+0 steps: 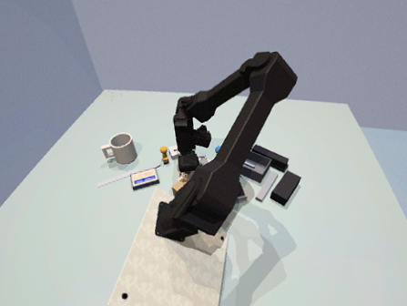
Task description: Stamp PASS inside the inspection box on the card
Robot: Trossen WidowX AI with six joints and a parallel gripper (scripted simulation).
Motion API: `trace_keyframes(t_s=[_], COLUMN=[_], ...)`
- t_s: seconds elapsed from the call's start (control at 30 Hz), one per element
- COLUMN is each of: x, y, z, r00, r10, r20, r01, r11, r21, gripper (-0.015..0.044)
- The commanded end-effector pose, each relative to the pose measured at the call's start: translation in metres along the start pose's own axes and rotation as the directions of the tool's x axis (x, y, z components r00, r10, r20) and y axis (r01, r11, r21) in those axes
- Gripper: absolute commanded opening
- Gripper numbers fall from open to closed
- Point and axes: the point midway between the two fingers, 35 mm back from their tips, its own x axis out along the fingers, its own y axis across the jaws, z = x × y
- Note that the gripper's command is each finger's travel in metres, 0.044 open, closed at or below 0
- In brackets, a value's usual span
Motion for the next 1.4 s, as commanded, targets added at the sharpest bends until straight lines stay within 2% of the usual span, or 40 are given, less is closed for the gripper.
trace_keyframes(t_s=[0.0,0.8,1.37], x=[0.002,-0.009,-0.036], y=[-0.001,-0.001,0.001], z=[0.001,0.001,0.000], r00=[1.000,1.000,1.000], r10=[-0.005,-0.005,-0.003], r20=[0.003,0.002,-0.001], r01=[0.005,0.005,0.003], r11=[1.000,1.000,1.000], r21=[0.003,0.003,0.004], gripper=[0.0000,0.0000,0.0000])
